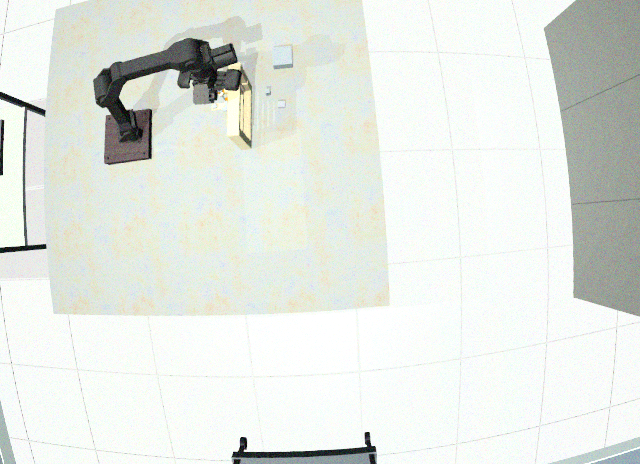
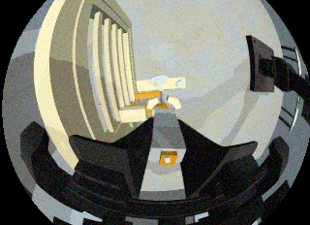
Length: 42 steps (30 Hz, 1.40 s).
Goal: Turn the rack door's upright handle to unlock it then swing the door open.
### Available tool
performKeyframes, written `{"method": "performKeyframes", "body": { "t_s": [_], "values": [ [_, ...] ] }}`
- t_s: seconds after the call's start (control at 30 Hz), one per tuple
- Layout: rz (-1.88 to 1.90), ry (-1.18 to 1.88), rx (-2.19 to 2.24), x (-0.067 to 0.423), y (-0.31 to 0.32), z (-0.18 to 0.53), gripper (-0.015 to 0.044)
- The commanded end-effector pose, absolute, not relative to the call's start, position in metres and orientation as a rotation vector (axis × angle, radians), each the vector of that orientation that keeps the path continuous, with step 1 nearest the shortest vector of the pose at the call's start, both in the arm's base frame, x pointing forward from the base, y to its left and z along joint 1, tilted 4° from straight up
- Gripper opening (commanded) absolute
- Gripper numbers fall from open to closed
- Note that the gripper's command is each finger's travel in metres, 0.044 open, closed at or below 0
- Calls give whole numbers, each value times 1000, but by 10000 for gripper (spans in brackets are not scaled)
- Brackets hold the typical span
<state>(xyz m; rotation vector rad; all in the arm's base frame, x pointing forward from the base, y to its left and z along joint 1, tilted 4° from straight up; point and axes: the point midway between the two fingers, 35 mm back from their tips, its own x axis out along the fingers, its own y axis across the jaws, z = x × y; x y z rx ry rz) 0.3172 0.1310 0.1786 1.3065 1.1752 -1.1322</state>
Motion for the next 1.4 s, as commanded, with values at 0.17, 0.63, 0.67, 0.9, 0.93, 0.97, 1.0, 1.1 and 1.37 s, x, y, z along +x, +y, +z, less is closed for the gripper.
{"method": "performKeyframes", "body": {
  "t_s": [0.17, 0.63, 0.67, 0.9, 0.93, 0.97, 1.0, 1.1, 1.37],
  "values": [
    [-1015, 1240, 1175, 311, 127, 178, 8],
    [-805, 1337, 949, 294, 116, 175, 8],
    [-791, 1343, 933, 293, 115, 175, 8],
    [-692, 1379, 825, 281, 105, 173, 8],
    [-678, 1384, 810, 279, 104, 173, 8],
    [-665, 1388, 796, 277, 102, 173, 8],
    [-652, 1392, 782, 276, 100, 173, 8],
    [-615, 1404, 741, 271, 95, 172, 8],
    [-522, 1429, 638, 259, 80, 170, 8]
  ]
}}
